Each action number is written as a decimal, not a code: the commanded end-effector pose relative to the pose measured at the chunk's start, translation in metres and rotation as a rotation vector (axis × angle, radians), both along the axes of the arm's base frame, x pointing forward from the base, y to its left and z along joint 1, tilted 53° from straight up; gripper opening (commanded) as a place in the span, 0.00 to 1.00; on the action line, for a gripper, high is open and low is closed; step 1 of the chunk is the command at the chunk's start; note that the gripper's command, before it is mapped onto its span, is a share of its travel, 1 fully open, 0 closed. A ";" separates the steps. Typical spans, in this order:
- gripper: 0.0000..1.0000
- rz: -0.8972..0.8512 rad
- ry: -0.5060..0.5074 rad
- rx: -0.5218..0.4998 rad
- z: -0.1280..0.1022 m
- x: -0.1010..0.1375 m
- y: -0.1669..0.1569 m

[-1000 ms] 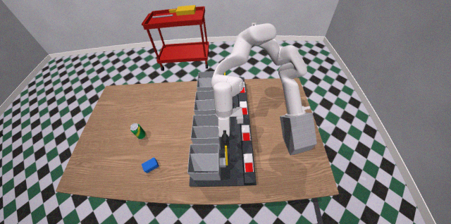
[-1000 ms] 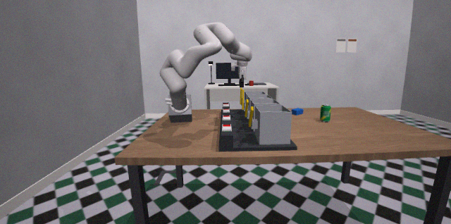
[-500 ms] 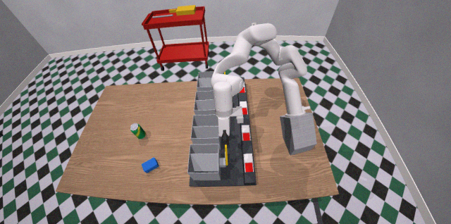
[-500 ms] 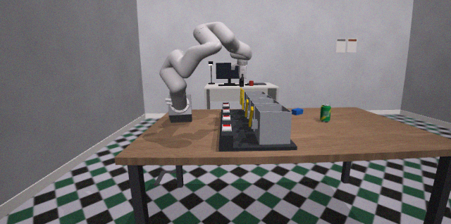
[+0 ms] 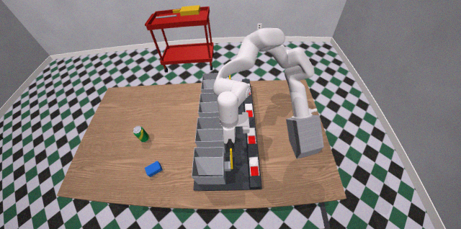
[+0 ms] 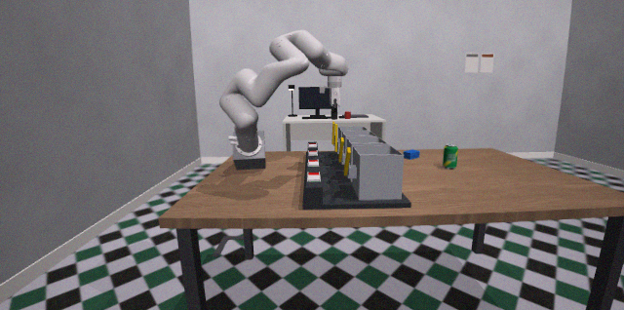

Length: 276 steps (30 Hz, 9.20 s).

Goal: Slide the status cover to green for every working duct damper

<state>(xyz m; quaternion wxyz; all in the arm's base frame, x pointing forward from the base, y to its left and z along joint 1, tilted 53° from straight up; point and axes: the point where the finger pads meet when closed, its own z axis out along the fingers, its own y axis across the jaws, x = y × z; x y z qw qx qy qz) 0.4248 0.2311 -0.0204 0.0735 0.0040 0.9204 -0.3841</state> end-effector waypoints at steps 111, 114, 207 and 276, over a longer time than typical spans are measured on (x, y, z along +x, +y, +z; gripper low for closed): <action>0.39 -0.019 -0.006 -0.122 -0.049 0.118 0.028; 0.39 -0.019 -0.006 -0.122 -0.049 0.118 0.028; 0.00 -0.019 -0.006 -0.122 -0.049 0.118 0.028; 0.00 1.005 1.173 -0.296 -0.045 0.118 0.025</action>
